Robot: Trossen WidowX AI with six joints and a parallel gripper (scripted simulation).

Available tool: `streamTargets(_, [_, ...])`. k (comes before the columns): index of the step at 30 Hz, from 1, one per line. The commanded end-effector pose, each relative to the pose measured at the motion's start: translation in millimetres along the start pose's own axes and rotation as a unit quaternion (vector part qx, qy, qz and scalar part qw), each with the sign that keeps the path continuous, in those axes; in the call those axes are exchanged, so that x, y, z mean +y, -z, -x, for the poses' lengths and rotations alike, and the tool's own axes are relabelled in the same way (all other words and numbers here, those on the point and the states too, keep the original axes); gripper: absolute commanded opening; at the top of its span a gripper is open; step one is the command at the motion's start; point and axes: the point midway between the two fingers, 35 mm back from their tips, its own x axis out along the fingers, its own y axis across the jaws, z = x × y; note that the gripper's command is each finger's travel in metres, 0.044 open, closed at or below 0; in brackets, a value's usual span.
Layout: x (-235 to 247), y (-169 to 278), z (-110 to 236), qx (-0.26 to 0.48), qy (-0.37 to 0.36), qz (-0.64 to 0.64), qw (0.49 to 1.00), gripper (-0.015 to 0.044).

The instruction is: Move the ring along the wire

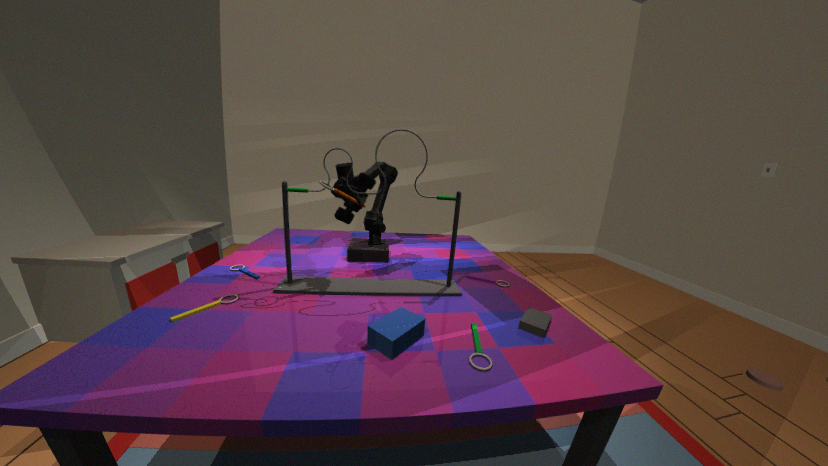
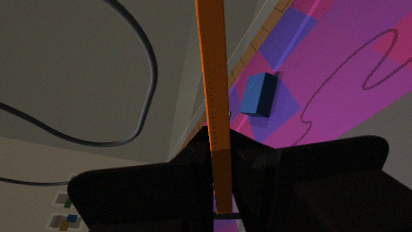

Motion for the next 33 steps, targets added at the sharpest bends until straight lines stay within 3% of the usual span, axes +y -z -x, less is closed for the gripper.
streamTargets(1, [16,0,8,0.031,-0.02,-0.043,0.998,-0.015])
streamTargets(33, [111,-44,30,0.036,-0.179,-0.359,0.915,-0.015])
